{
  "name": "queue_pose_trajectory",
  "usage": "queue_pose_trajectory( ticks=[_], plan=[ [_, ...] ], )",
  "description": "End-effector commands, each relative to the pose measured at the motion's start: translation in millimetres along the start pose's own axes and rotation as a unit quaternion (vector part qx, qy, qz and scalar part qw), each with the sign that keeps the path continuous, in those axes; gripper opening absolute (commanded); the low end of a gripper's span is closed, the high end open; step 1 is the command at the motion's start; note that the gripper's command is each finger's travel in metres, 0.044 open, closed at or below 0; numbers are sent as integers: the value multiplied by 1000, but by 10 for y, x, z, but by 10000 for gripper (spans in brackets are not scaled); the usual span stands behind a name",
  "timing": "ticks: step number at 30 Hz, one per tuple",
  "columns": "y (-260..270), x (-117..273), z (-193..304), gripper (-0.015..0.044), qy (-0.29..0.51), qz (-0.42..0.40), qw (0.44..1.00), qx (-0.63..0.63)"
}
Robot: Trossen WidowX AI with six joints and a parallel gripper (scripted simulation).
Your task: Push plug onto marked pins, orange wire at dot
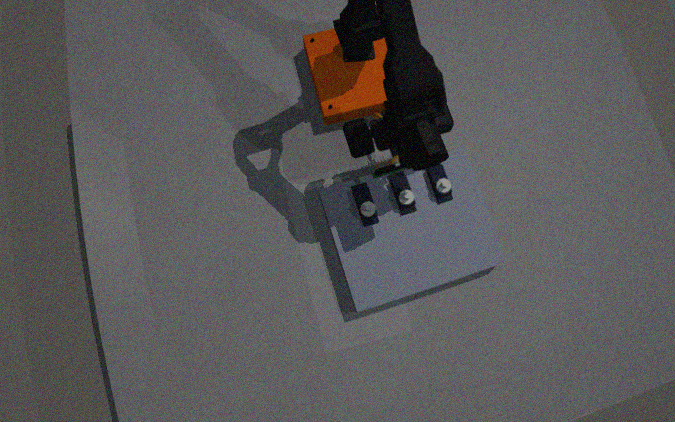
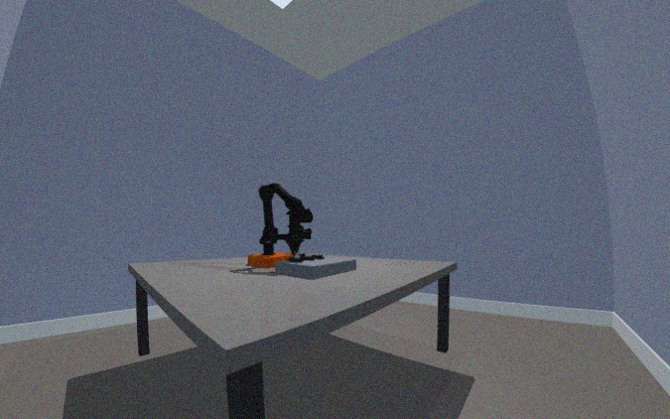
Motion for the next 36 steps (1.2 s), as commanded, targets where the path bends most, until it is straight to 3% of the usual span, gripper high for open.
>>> queue_pose_trajectory(
  ticks=[1, 25, 36],
  plan=[
    [7, -5, -42, 0, 0, 1, 1000, 3],
    [32, -1, -194, 0, 0, 1, 1000, 3],
    [32, 101, -179, 289, 0, 1, 1000, 3]
  ],
)
Point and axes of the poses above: the point midway between the two fingers, 35 mm back from their tips, its own x axis back along the fingers, its own y axis across the jaws, z = x × y, the point moved 5 cm from there along x, back along the fingers, and after that the axes turned 13 degrees about -x, right-handed, at the moved point
